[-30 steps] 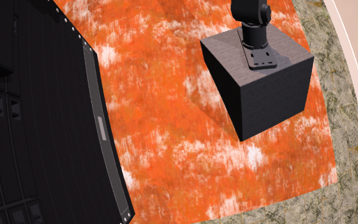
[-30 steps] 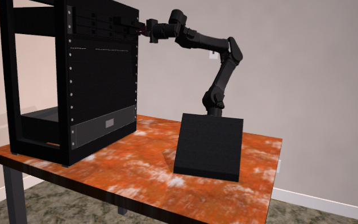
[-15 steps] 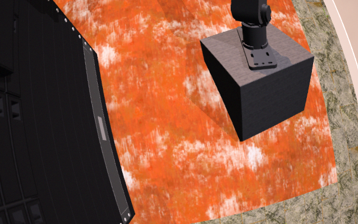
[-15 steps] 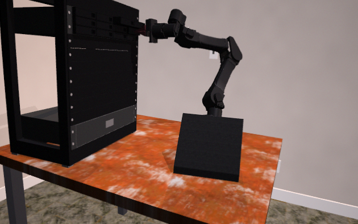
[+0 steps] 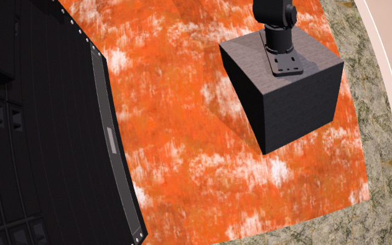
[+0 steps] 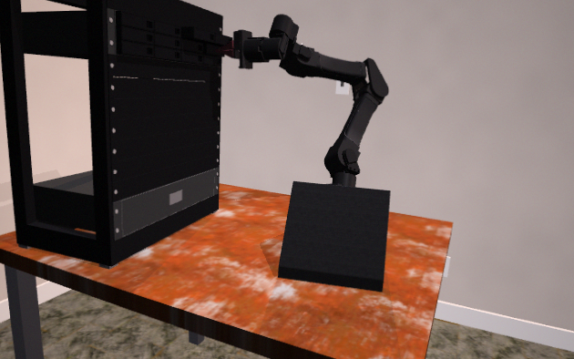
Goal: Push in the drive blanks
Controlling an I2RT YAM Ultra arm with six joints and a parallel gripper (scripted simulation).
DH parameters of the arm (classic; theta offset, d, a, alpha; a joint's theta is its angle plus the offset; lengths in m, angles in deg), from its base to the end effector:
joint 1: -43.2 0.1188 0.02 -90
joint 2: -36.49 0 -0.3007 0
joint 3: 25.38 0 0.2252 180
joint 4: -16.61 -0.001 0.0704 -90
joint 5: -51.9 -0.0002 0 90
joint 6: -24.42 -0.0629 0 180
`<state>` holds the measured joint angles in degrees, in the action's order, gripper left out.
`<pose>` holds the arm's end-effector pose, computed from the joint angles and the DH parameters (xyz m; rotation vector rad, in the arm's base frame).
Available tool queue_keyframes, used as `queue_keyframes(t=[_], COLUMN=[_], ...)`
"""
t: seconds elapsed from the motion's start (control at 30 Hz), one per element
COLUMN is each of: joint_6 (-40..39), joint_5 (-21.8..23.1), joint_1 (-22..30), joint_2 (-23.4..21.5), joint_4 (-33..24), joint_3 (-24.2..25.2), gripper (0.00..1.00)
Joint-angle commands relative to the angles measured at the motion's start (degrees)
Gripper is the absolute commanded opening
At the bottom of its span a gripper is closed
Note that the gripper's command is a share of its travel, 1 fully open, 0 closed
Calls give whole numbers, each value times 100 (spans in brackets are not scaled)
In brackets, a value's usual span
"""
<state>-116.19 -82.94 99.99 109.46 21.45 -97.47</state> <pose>0.1852 0.2037 0.4106 0.5644 1.4888 0.9020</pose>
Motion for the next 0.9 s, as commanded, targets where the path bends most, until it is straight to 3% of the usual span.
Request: queue_keyframes(t=[0.0, 0.87], joint_6=[1, -1], joint_5=[328, 340], joint_1=[-21, -31], joint_2=[149, 219], joint_4=[150, 148], joint_3=[-274, -344], gripper=[0, 0])
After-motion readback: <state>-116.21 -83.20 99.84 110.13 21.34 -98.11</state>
